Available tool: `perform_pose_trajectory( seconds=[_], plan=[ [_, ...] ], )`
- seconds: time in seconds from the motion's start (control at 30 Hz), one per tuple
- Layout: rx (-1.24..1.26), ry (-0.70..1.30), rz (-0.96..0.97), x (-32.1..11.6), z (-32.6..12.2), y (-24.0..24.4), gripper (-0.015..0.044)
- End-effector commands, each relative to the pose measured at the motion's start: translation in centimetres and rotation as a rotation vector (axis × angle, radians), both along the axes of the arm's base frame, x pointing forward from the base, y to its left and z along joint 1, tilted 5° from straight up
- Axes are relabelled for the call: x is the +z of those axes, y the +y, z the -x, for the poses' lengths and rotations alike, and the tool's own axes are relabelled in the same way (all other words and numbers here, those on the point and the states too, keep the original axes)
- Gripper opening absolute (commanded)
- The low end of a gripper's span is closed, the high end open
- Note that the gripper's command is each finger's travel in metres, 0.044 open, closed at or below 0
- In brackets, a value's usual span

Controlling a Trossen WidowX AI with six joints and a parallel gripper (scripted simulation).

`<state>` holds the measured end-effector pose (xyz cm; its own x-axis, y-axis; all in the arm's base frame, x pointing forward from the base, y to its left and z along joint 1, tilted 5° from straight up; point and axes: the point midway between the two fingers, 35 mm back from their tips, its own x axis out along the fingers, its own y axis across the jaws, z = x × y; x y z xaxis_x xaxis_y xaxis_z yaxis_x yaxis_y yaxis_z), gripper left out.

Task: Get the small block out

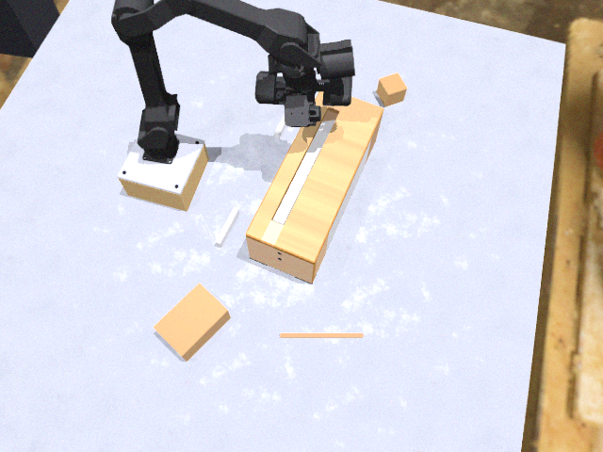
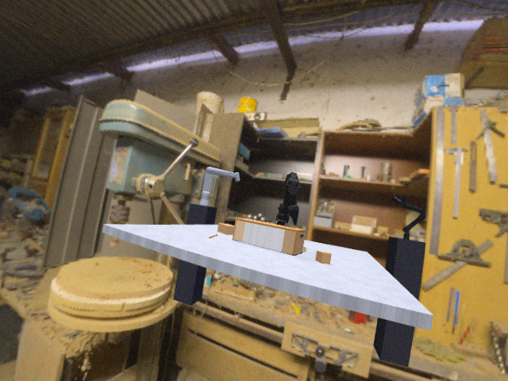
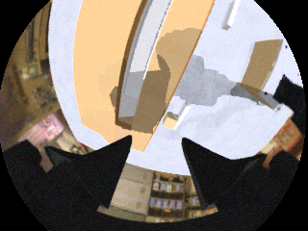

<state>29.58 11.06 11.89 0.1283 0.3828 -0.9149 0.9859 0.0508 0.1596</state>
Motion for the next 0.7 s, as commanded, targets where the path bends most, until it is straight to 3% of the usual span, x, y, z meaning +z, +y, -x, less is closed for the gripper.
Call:
perform_pose_trajectory(
  seconds=[0.0, 0.27, 0.67],
  plan=[
    [0.474, -0.211, 0.132, 0.5, 0.3, 1.1, 0.0285],
    [1.298, -0.487, 0.350, 0.6, 1.0, 2.5, 0.0285],
    [1.956, -0.637, 0.518, 0.8, 1.5, 3.5, 0.0285]
  ],
)
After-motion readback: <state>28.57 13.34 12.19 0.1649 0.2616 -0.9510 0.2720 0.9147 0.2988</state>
